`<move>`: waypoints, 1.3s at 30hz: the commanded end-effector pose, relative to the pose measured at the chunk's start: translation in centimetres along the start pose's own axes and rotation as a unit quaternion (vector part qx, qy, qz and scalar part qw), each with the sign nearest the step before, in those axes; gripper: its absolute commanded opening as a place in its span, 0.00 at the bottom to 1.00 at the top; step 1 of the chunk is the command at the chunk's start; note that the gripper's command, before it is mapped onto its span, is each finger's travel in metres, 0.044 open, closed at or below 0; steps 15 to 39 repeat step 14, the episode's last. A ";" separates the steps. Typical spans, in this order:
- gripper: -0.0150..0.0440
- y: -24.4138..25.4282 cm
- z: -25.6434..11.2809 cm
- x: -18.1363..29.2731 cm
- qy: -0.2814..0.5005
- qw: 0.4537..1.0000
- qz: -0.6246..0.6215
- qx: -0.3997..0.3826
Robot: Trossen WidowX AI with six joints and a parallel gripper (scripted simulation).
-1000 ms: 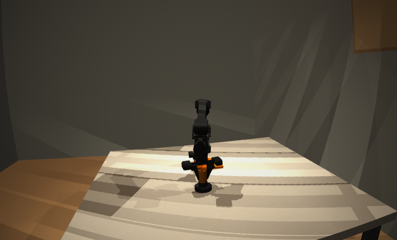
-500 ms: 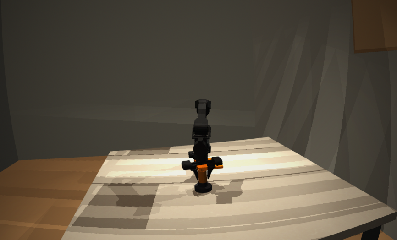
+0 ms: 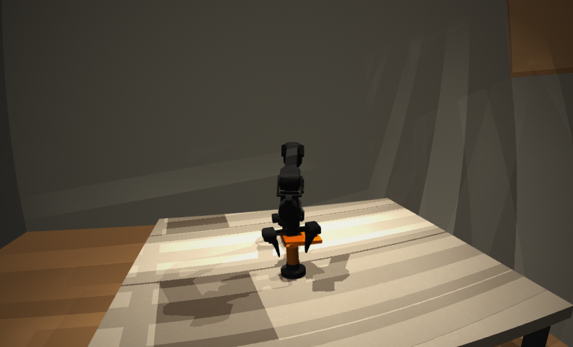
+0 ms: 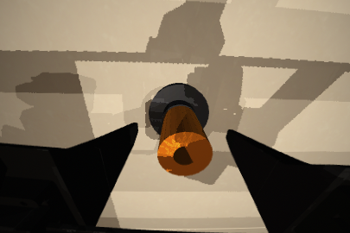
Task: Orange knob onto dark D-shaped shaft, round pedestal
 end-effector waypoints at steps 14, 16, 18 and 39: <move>1.00 0.0 -7.8 0.2 0.016 1.000 -0.003 -0.003; 1.00 0.0 -7.8 0.2 0.016 1.000 -0.003 -0.003; 1.00 0.0 -7.8 0.2 0.016 1.000 -0.003 -0.003; 1.00 0.0 -7.8 0.2 0.016 1.000 -0.003 -0.003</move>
Point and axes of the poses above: the point midway between the two fingers, 35 mm back from their tips, its own z axis out along the fingers, its own y axis across the jaws, x = y × z, the point moved 1 cm from there along -z, back along the fingers, and after that the axes turned 6 degrees about z, right-handed, at the moved point
